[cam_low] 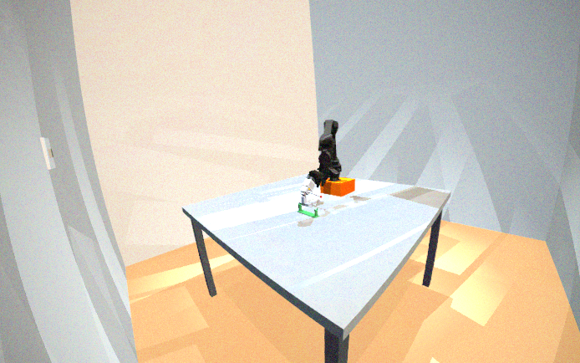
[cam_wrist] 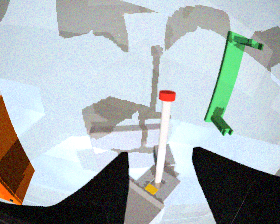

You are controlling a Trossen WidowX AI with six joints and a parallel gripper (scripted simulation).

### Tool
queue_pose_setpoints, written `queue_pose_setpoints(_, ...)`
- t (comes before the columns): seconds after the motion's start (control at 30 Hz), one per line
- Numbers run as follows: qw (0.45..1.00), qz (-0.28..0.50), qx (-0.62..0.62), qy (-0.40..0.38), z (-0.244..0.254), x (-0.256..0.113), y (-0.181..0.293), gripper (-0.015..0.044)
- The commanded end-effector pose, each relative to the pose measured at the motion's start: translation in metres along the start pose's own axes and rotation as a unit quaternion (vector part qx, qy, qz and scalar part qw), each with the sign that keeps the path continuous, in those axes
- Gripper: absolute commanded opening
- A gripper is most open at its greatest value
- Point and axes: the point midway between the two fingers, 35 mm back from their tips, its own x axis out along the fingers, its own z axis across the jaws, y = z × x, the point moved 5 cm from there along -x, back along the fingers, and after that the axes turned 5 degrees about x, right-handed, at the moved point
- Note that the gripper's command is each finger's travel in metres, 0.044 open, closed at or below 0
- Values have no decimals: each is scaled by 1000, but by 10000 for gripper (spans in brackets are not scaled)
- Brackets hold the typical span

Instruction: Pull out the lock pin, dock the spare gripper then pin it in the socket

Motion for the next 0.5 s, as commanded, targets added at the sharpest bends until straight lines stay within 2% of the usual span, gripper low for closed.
queue_pose_setpoints(0.0, 1000, -1, 1, 0, 0, -9, -4, 200)
queue_pose_setpoints(0.13, 1000, 0, -1, 0, 0, -16, -7, 200)
queue_pose_setpoints(0.43, 1000, 1, -2, -1, 0, -9, -4, 436)
queue_pose_setpoints(0.47, 1000, 1, -2, -1, 0, -9, -4, 440)
